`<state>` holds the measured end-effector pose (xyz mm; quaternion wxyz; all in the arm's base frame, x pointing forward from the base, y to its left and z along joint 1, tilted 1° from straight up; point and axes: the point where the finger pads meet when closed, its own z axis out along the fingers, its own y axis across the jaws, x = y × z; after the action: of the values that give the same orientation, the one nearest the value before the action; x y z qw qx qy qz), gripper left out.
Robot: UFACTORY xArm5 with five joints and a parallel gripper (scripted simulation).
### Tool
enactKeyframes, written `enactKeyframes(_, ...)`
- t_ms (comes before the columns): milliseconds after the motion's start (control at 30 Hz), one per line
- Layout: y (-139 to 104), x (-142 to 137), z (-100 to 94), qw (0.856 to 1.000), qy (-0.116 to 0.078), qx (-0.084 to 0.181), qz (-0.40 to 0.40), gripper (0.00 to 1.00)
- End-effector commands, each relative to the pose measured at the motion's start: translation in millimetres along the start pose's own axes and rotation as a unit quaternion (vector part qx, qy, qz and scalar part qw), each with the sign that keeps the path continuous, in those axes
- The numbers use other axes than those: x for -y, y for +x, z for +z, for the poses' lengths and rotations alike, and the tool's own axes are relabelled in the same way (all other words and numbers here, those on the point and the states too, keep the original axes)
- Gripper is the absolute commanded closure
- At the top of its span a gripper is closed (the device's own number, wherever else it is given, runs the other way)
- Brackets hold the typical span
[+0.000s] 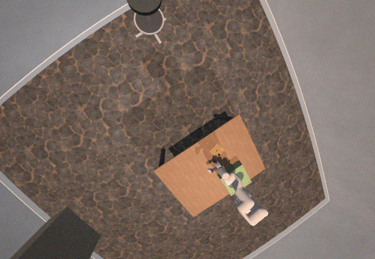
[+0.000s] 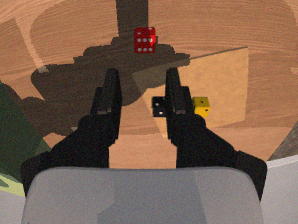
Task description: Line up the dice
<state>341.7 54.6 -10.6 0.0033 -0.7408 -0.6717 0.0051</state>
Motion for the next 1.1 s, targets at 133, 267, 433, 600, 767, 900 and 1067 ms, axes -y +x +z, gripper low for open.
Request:
enactKeyframes(133,0.1,-1.0,5.3,1.0,-0.001,0.0,0.0,0.64)
enactKeyframes(267,0.1,-1.0,7.6,1.0,-0.001,0.0,0.0,0.64)
enactKeyframes(433,0.1,-0.9,14.5,1.0,-0.001,0.0,0.0,0.64)
enactKeyframes(600,0.1,-1.0,22.3,1.0,-0.001,0.0,0.0,0.64)
enactKeyframes(767,0.2,-1.0,30.2,1.0,-0.001,0.0,0.0,0.64)
enactKeyframes(900,0.2,-1.0,33.2,1.0,-0.001,0.0,0.0,0.64)
enactKeyframes(1067,0.2,-1.0,39.8,1.0,-0.001,0.0,0.0,0.64)
